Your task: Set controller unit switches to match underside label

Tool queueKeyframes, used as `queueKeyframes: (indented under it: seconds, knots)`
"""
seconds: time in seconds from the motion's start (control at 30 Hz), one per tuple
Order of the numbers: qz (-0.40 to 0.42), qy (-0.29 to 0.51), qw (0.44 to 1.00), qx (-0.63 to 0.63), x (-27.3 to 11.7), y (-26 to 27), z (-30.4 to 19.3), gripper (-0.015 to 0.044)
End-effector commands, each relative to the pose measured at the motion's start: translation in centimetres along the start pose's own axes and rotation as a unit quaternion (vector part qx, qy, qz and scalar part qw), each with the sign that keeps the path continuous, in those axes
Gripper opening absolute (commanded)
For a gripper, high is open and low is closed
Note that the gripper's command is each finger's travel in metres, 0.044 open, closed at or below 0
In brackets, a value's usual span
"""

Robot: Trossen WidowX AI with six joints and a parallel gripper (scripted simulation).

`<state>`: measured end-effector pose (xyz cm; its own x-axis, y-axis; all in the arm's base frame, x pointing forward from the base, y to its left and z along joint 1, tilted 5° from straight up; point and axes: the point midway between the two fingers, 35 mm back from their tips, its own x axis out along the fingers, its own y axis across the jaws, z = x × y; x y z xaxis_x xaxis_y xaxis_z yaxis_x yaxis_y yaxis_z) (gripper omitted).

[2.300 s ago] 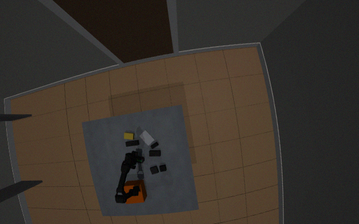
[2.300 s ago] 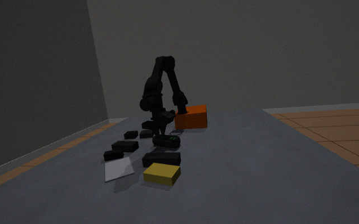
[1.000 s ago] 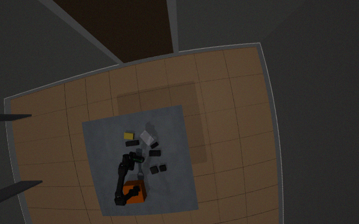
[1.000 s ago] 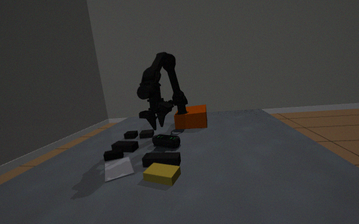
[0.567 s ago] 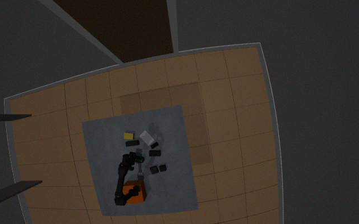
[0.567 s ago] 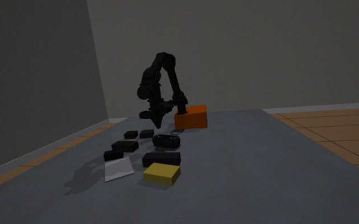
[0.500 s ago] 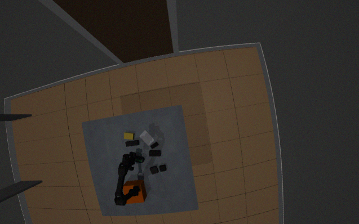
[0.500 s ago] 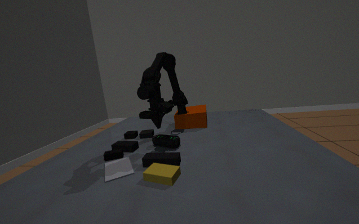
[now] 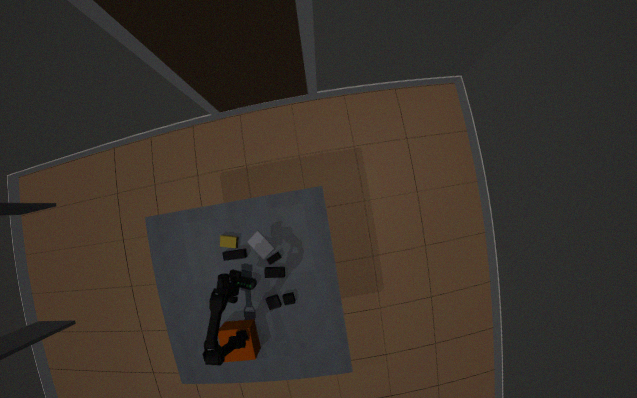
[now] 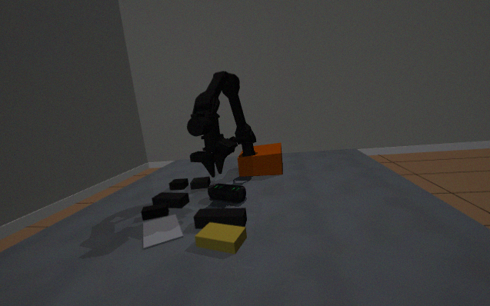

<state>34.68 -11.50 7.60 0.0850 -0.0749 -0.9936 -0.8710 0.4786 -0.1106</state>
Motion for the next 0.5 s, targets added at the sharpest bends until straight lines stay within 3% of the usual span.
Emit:
queueKeyframes:
  seconds: [0.0,0.2,0.27,0.47]
  knots:
    - [0.000,0.000,1.000,0.000,0.0,0.0,0.0,0.0289]
    - [0.000,0.000,1.000,0.000,0.0,0.0,0.0,0.0440]
    - [0.000,0.000,1.000,0.000,0.0,0.0,0.0,0.0440]
    - [0.066,0.005,0.998,-0.001,2.3,-0.9,-2.2,0.0283]
